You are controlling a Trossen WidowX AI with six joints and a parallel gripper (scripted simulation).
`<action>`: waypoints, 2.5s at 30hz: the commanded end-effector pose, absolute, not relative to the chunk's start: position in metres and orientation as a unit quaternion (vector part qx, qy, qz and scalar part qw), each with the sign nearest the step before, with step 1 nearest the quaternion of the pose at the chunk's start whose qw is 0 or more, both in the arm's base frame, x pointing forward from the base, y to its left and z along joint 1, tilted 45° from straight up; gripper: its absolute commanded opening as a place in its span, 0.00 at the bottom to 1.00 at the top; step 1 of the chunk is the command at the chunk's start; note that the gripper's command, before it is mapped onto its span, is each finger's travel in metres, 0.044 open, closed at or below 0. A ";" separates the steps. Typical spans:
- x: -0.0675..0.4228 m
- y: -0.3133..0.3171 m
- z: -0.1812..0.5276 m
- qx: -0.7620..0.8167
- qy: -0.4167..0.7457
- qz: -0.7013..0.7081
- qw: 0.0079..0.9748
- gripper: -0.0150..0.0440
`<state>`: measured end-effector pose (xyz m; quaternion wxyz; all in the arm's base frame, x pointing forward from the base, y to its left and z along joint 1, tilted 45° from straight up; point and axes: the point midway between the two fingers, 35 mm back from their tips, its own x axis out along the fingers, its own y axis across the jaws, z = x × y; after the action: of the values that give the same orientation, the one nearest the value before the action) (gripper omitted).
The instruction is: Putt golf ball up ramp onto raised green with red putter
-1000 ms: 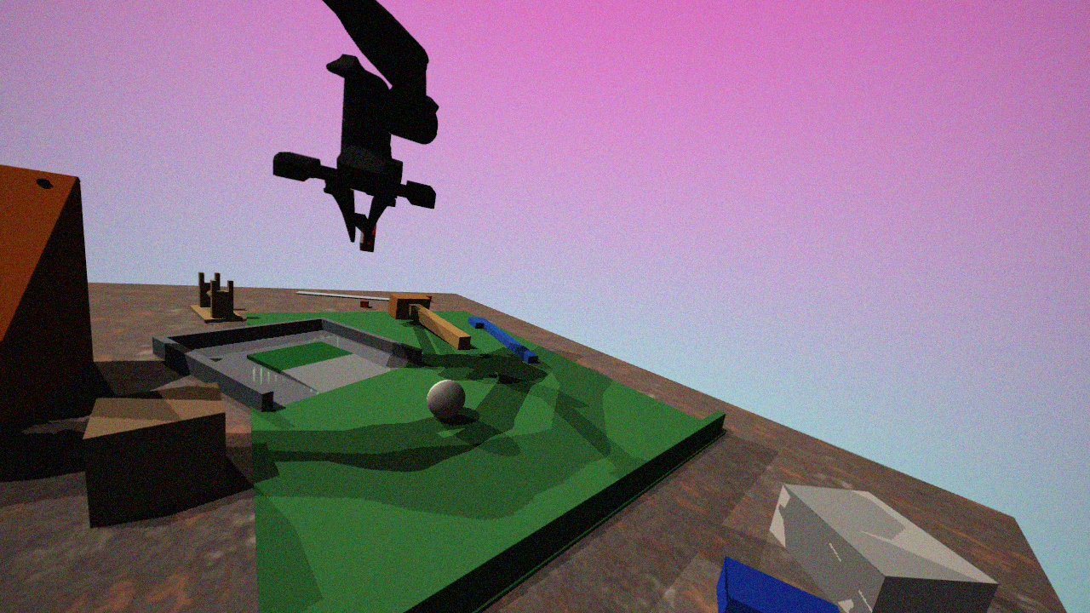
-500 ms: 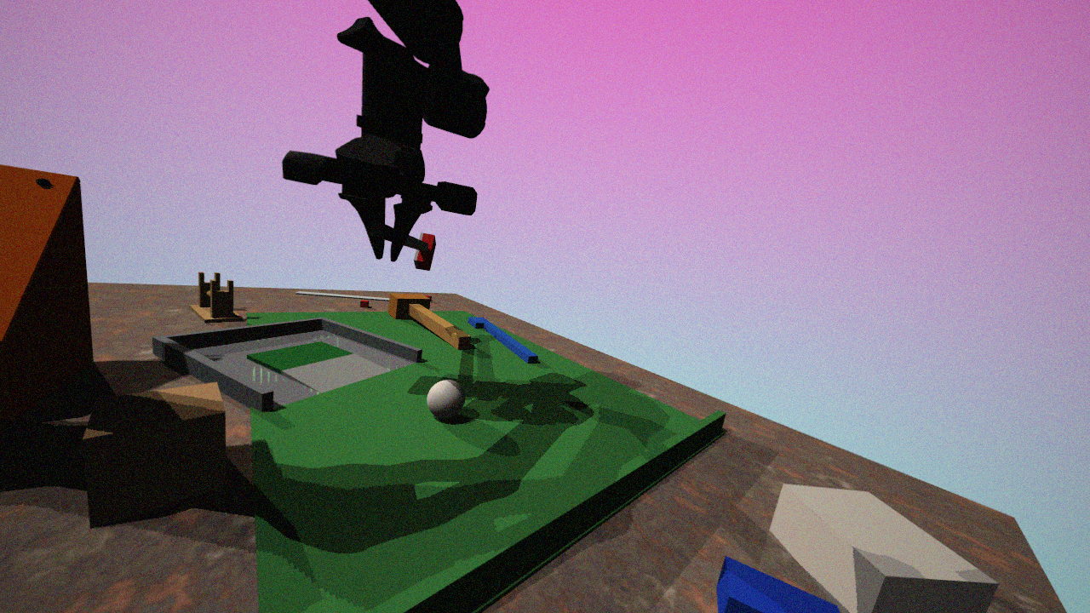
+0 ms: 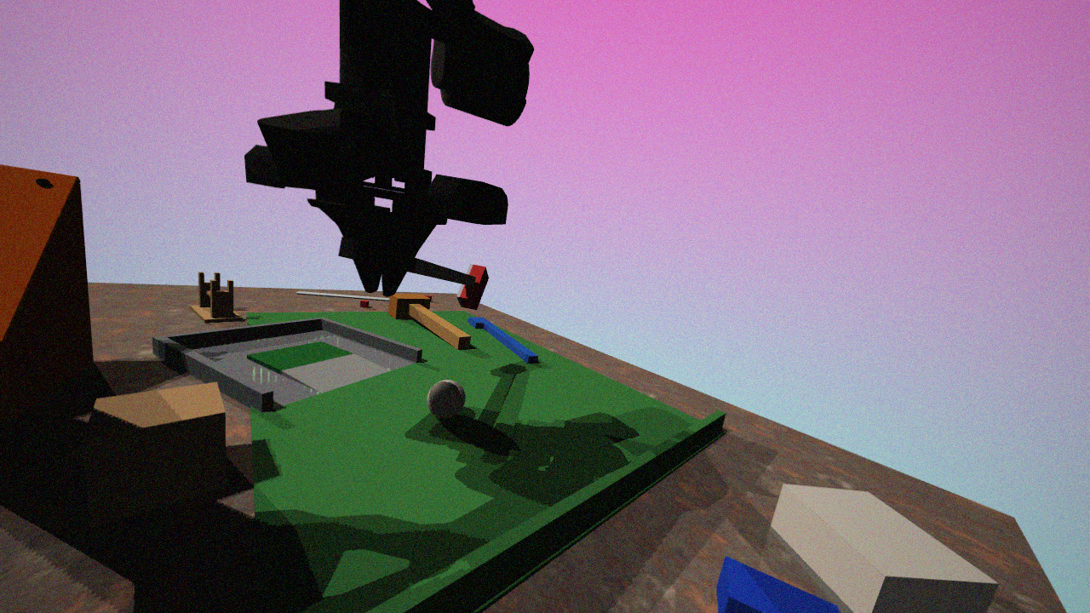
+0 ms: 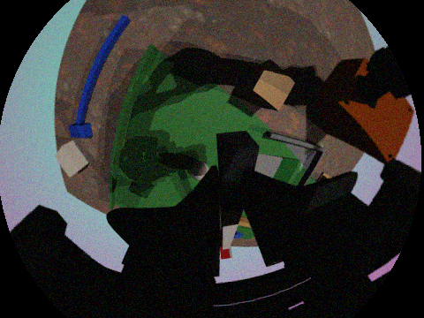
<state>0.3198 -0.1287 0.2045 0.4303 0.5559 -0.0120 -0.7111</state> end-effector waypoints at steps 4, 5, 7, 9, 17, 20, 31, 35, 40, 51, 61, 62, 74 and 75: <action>0.282 -0.167 0.239 0.567 -0.083 -0.716 0.398 0.25; 0.276 -0.171 0.243 0.568 -0.093 -0.717 0.393 0.25; 0.264 -0.180 0.252 0.570 -0.113 -0.718 0.384 0.25; 0.251 -0.189 0.261 0.571 -0.133 -0.718 0.375 0.25; 0.242 -0.197 0.265 0.571 -0.148 -0.719 0.368 0.25; 0.241 -0.203 0.259 0.571 -0.148 -0.719 0.368 0.25; 0.238 -0.223 0.239 0.571 -0.149 -0.718 0.369 0.25; 0.238 -0.226 0.236 0.571 -0.149 -0.718 0.369 0.25; 0.238 -0.231 0.231 0.571 -0.150 -0.718 0.369 0.25; 0.236 -0.243 0.219 0.570 -0.150 -0.718 0.369 0.25; 0.235 -0.243 0.223 0.569 -0.156 -0.718 0.368 0.25; 0.235 -0.243 0.223 0.569 -0.156 -0.718 0.368 0.25; 0.245 -0.260 0.236 0.570 -0.152 -0.718 0.369 0.25; 0.246 -0.262 0.238 0.570 -0.151 -0.718 0.370 0.25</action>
<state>0.2409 -0.2548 0.2298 0.3678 0.5677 -0.1520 -0.7206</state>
